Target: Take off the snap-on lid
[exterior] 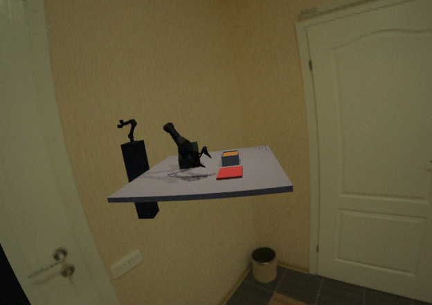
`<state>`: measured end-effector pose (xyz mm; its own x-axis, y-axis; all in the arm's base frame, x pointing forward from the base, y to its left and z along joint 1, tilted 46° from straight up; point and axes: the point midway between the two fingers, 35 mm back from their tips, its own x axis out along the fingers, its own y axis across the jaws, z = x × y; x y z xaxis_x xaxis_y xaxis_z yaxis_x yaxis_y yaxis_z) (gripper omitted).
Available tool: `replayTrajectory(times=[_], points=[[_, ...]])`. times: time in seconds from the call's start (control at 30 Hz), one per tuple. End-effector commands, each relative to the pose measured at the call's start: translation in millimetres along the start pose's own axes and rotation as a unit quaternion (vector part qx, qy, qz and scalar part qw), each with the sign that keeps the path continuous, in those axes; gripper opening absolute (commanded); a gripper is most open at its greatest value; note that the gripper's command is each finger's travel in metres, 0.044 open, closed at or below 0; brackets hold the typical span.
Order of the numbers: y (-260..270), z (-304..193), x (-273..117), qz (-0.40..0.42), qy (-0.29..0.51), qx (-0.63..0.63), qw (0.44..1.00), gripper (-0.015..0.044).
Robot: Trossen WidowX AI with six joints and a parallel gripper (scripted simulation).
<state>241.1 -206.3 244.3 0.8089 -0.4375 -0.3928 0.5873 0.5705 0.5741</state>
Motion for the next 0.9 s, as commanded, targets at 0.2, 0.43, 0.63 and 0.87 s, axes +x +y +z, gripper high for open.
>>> replayTrajectory(times=[0.2, 0.43, 0.63, 0.87], points=[[13.4, 4.3, -20.5, 0.003, -0.007, 0.000, 1.000, 0.0440], [18.5, 4.3, -29.8, 0.003, -0.007, 0.000, 1.000, 0.0440], [14.5, 0.5, -24.9, 0.002, -0.007, 0.000, 1.000, 0.0440], [14.5, 0.5, -24.9, 0.002, -0.007, 0.000, 1.000, 0.0440]])
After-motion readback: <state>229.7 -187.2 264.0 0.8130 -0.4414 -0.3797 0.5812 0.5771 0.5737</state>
